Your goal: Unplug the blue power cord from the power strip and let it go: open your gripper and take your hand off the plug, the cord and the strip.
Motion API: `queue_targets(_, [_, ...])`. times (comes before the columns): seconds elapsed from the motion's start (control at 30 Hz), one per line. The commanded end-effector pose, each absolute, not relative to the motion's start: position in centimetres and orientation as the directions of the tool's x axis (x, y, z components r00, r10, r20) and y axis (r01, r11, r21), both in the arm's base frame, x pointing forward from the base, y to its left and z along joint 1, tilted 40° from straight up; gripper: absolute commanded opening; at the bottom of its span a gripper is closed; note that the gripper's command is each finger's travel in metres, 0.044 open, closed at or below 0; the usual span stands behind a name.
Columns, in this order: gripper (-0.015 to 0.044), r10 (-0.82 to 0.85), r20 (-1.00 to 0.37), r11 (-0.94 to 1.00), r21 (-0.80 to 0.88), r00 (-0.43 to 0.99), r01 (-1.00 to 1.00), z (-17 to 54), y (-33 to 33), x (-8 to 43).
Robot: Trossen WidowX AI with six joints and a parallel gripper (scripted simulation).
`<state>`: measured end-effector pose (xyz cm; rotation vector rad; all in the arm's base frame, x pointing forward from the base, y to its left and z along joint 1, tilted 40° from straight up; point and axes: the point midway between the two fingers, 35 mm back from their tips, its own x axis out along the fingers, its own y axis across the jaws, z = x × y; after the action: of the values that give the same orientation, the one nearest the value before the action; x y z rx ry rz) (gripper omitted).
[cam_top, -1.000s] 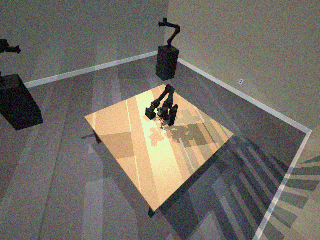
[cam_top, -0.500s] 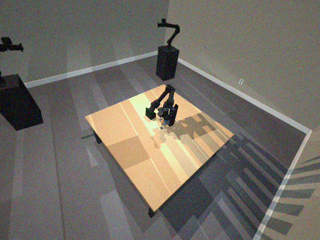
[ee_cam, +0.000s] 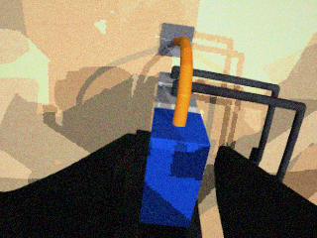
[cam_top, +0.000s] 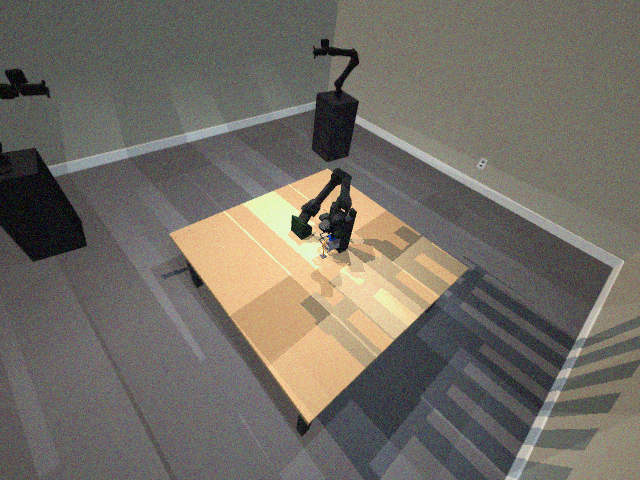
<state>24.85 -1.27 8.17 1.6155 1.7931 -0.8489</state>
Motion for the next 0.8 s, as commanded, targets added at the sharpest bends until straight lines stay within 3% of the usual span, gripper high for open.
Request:
queue_targets(0.0, [0.0160, 0.631, -0.769, 0.066, -0.077, -0.101, 0.995, 8.66, -0.73, 24.79])
queue_targets(0.53, [0.0160, 0.631, -0.769, 0.066, -0.076, -0.101, 0.995, 7.81, 0.11, 24.66])
queue_targets(0.67, [0.0055, 0.629, -0.771, 0.067, -0.075, -0.101, 0.995, 7.92, -0.13, 24.71])
queue_targets(0.77, [0.0035, 0.629, -0.771, 0.067, -0.075, -0.101, 0.995, 7.92, -0.13, 24.71])
